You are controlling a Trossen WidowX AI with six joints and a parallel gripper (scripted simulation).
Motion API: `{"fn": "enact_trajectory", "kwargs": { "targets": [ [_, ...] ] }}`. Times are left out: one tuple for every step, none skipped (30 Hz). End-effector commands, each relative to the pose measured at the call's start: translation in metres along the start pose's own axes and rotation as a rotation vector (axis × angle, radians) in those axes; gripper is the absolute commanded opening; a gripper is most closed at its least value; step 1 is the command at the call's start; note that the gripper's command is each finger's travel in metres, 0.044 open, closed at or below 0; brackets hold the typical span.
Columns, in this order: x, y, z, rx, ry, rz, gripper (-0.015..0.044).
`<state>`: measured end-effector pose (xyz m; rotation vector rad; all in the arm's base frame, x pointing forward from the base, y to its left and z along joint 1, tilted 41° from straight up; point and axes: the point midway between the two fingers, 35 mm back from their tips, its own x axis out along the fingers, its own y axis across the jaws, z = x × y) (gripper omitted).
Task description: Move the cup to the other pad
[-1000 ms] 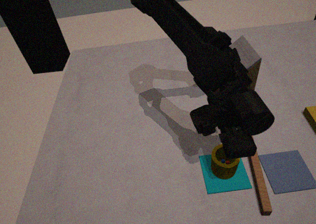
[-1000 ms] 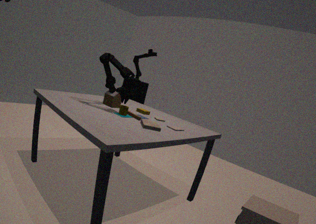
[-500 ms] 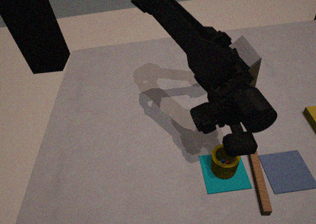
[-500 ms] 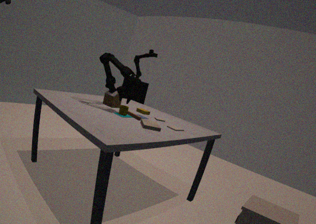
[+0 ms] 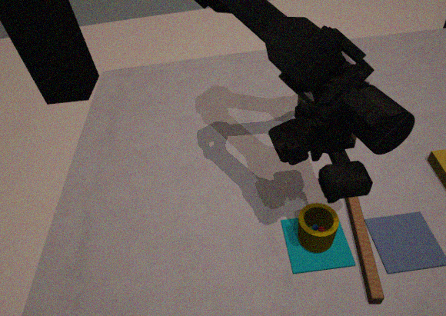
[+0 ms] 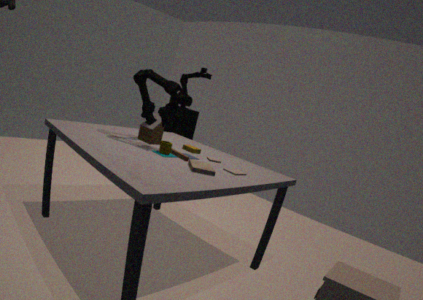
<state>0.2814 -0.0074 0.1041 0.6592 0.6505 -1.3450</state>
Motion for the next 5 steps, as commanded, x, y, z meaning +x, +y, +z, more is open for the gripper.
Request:
{"fn": "enact_trajectory", "kwargs": {
  "targets": [
    [0.0008,-0.0002,-0.0001,-0.001,0.0,-0.001,0.044],
    [0.0008,-0.0002,-0.0001,-0.001,0.0,-0.001,0.044],
    [0.0008,-0.0002,-0.0001,-0.001,0.0,-0.001,0.044],
    [0.0008,-0.0002,-0.0001,-0.001,0.0,-0.001,0.044],
    [0.0008,-0.0002,-0.0001,-0.001,0.0,-0.001,0.044]
  ]
}}
